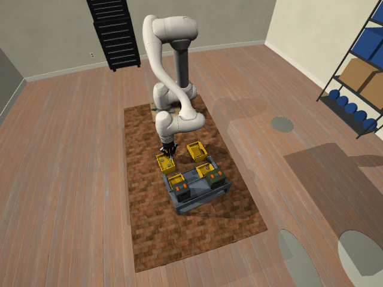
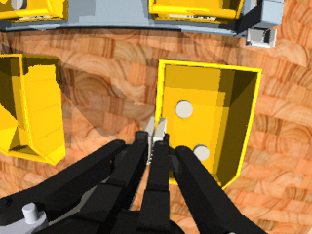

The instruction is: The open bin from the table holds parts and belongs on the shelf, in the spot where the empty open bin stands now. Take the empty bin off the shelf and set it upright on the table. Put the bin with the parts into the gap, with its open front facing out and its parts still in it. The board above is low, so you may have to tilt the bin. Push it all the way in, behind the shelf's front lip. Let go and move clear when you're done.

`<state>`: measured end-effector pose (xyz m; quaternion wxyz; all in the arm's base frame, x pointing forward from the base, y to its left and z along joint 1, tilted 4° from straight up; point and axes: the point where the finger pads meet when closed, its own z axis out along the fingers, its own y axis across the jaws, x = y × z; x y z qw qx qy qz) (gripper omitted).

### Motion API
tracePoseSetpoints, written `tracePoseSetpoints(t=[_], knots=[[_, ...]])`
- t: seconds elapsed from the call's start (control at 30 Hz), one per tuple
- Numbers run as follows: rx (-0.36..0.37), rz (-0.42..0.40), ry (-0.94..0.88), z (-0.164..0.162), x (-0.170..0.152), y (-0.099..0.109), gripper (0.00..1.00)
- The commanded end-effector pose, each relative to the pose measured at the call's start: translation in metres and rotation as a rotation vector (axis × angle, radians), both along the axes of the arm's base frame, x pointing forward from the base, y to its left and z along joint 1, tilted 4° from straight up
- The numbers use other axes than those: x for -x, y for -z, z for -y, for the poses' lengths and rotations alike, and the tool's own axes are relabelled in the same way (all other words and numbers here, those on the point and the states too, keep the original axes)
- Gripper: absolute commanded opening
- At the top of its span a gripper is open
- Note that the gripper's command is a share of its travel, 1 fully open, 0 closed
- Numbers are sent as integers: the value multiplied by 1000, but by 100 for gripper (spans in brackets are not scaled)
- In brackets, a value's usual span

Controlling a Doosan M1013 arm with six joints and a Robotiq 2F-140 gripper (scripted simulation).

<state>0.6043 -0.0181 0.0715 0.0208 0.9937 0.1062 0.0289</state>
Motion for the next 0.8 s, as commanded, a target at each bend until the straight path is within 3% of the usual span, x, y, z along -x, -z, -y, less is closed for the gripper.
tracePoseSetpoints(t=[0.0, 0.77], knots=[[1, -2, 2, 1, 2, -5, 10], [1, -2, 2, 1, 3, -24, 10]])
